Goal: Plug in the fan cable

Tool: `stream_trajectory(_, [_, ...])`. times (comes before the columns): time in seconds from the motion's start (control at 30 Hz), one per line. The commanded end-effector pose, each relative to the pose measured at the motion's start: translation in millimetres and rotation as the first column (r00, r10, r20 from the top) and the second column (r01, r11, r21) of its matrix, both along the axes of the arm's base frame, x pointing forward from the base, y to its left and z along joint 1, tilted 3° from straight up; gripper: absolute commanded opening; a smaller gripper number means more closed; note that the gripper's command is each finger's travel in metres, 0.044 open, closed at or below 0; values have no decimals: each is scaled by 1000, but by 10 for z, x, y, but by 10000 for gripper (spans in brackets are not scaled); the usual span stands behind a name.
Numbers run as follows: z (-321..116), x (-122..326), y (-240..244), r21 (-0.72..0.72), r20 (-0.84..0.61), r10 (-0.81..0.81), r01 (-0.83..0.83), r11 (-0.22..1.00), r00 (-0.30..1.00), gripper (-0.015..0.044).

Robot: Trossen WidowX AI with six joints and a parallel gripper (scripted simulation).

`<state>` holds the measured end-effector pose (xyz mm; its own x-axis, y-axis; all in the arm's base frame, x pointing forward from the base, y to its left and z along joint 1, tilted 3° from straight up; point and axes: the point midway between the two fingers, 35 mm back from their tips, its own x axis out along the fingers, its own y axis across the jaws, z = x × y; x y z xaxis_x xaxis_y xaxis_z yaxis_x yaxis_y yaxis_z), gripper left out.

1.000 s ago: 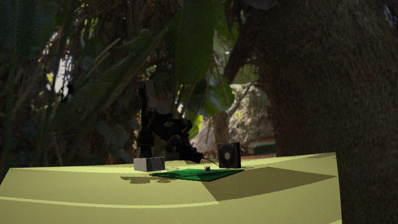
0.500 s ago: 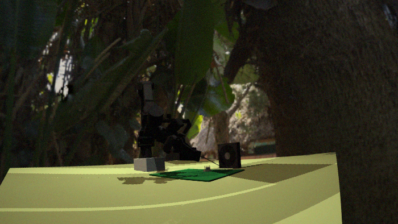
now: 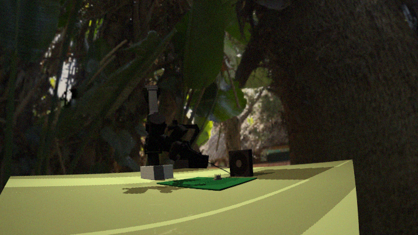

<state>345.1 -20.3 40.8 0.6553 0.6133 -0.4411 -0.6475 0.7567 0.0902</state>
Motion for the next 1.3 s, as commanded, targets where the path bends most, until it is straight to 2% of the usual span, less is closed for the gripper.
stream_trajectory(0.0, [25,-51,-9,23,34,4,-5,1000,999,0])
stream_trajectory(0.9, [169,-387,-2,92,233,42,-65,994,972,0])
stream_trajectory(1.27, [206,-364,6,86,223,42,-63,994,974,0])
